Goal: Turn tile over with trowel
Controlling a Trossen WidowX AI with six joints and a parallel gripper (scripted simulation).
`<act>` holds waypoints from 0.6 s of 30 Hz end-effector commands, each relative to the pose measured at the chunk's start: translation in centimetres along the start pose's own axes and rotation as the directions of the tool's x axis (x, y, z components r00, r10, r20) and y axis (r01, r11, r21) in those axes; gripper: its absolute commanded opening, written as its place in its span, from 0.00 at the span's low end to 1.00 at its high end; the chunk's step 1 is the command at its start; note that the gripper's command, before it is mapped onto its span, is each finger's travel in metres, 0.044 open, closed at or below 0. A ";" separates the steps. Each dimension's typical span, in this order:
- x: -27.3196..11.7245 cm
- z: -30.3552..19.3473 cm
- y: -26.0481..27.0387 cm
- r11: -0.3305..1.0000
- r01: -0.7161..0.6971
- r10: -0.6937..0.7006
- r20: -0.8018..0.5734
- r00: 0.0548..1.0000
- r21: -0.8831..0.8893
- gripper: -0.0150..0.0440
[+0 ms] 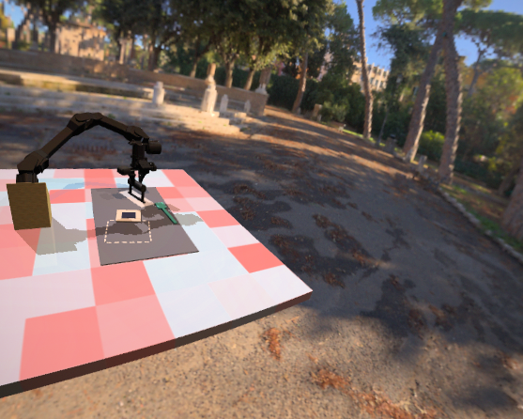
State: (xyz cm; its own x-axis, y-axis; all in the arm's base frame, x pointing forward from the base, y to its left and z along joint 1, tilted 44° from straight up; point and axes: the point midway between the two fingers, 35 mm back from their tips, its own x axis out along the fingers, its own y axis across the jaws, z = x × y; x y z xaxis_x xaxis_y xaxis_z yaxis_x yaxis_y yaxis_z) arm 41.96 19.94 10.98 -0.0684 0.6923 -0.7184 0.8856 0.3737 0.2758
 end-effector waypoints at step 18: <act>0.2 0.0 -0.1 0.999 0.005 -0.005 -0.005 1.000 0.034 0.71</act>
State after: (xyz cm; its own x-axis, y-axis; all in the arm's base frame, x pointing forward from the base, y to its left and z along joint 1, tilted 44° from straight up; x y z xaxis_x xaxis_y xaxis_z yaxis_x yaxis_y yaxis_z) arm 41.92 20.01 10.96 -0.0698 0.6921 -0.7184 0.8973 0.3582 0.2579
